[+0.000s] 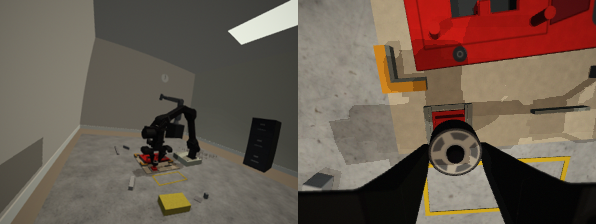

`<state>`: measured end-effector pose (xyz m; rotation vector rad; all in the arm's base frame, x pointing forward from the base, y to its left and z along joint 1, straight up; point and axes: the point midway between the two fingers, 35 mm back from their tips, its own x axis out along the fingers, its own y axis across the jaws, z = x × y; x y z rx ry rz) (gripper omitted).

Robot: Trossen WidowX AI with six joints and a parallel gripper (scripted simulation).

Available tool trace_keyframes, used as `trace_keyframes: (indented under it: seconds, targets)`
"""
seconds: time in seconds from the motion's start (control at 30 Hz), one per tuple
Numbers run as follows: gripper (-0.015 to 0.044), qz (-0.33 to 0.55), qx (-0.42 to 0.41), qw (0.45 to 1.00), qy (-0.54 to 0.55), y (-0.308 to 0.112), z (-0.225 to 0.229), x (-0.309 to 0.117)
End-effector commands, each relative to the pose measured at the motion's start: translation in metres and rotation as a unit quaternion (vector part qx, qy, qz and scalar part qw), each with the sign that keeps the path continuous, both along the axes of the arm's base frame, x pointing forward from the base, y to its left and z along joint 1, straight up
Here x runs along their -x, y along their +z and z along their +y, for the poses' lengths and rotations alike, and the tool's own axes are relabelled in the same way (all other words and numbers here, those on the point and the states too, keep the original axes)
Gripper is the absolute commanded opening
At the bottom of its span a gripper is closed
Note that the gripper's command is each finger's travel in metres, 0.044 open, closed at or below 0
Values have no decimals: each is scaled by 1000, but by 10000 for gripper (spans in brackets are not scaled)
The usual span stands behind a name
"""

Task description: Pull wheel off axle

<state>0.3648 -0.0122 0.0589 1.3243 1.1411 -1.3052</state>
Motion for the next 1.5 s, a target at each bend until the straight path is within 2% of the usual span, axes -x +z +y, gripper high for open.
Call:
trace_keyframes:
  seconds: [0.0,0.5,0.83,0.9,1.47]
  targets:
    - [0,-12,2,1000,-1,18,0,1]
    - [0,-13,3,1000,-2,24,0,1]
    - [0,-13,3,1000,-2,57,1,5]
    - [0,-8,1,1000,0,48,2,5]
    - [0,-10,-1,1000,-1,55,77,34]
